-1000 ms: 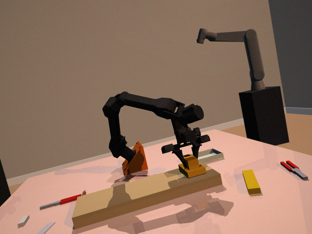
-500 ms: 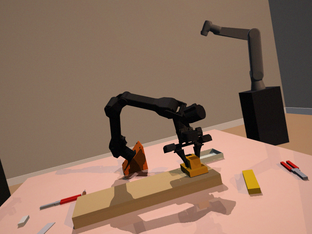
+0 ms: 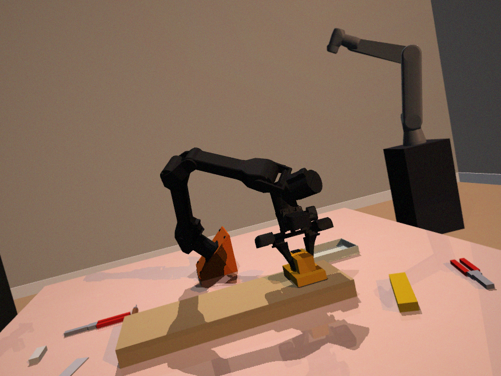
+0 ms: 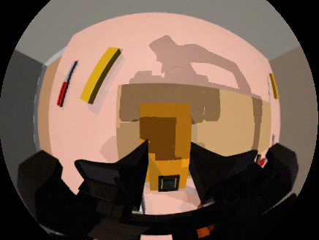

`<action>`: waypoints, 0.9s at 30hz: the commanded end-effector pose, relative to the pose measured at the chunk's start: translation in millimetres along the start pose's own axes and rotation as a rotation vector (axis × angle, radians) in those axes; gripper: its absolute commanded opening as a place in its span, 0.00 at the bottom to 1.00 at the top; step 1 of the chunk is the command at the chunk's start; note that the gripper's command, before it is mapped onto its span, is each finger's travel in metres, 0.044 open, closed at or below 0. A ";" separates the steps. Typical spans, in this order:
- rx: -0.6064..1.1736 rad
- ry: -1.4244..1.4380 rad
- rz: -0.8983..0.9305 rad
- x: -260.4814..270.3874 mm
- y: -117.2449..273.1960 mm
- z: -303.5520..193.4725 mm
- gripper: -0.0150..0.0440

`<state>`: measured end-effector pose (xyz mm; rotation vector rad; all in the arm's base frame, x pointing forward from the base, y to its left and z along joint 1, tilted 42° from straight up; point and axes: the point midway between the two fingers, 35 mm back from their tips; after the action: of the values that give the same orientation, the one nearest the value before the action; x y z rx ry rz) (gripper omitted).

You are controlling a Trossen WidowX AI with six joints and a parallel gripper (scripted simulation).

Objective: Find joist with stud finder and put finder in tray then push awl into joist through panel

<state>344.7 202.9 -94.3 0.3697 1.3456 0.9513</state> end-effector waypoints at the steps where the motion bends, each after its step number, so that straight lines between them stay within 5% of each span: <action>1: 0.001 0.001 -0.004 -9.8 -0.7 0.1 0.25; 27: 0.001 0.002 -0.007 -58.0 -1.1 1.0 0.25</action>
<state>349.2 165.1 -61.7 0.3688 1.3477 0.9488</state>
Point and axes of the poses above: the point midway between the two fingers, 35 mm back from their tips, its own y axis back along the fingers, its own x axis across the jaws, z = x × y, and after that the axes turned 1 degree about -y, right-handed
